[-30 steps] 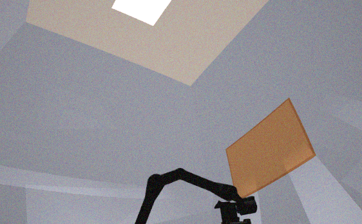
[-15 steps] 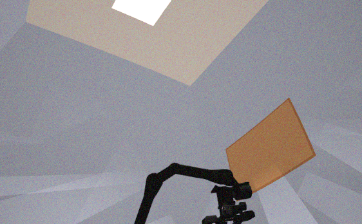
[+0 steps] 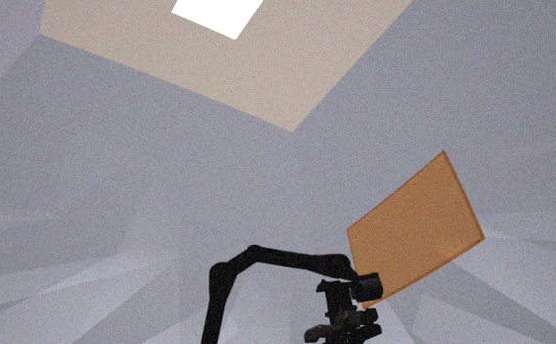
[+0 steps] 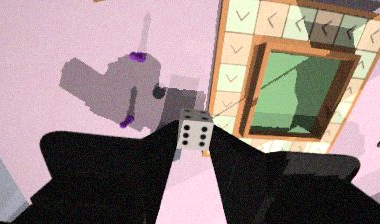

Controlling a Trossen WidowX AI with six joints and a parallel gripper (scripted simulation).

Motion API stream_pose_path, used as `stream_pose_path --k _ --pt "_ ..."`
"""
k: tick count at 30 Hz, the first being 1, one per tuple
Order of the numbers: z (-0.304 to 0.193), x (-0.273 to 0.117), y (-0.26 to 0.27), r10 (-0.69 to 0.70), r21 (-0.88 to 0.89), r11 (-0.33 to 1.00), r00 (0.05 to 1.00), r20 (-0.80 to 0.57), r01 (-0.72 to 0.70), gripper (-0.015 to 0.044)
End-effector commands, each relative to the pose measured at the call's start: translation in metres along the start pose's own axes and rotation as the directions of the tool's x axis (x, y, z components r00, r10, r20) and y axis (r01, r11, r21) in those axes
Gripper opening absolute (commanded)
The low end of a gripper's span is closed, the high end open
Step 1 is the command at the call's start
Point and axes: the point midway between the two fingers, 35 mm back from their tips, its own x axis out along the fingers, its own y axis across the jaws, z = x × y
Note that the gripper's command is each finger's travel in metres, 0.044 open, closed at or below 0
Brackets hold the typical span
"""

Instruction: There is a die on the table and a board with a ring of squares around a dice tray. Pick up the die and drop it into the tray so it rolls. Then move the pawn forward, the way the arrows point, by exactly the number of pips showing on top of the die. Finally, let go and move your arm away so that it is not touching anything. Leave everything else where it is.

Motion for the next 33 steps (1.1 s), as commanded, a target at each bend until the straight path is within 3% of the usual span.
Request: stream_pose_path --k 1,16,33 --pt "0.004 0.001 -0.013 0.0 -0.112 0.994 1.0 0.005 0.001 0.0" --pt "0.019 0.008 -0.059 0.001 -0.511 0.86 1.0 0.006 0.003 0.0" --pt "0.025 0.019 -0.113 -0.007 -0.848 0.529 1.0 0.008 0.01 0.0"
